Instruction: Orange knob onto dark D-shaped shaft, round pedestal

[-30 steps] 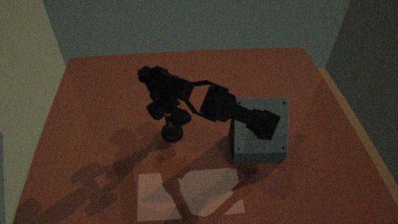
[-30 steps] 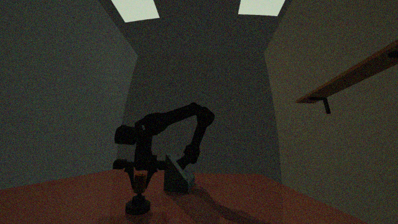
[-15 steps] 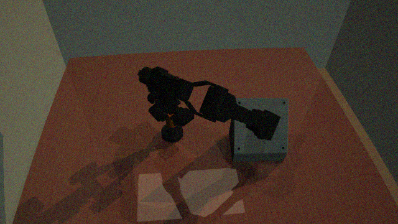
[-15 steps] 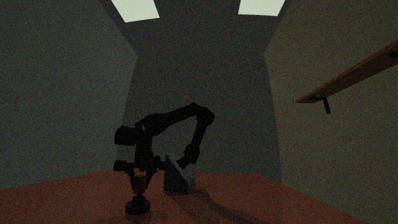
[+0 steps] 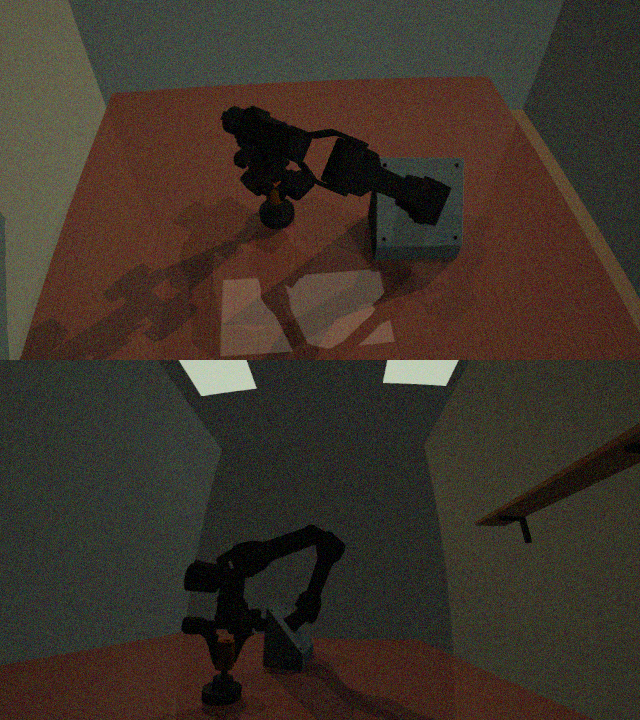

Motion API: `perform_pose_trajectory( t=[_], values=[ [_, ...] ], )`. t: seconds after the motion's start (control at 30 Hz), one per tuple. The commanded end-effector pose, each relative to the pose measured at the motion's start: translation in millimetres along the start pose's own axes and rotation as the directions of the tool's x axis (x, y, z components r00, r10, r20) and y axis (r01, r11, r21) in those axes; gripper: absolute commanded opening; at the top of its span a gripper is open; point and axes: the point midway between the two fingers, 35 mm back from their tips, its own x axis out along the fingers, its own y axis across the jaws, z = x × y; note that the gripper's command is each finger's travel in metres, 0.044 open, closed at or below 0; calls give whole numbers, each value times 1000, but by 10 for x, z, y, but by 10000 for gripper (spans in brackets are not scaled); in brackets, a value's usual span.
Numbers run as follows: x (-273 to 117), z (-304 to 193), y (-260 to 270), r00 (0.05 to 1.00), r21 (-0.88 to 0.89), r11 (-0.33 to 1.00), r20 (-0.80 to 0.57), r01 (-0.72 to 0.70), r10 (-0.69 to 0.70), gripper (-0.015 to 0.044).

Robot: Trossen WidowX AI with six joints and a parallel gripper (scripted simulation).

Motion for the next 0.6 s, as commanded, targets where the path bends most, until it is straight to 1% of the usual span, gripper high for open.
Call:
perform_pose_trajectory(
  t=[0.0, 0.57],
  values=[
    [17, -5, 12, 1000, -95, 995, 2, -1, 1, 0],
    [-4, 2, 0, 1000, -95, 995, 2, -1, 1, 0]
  ],
)
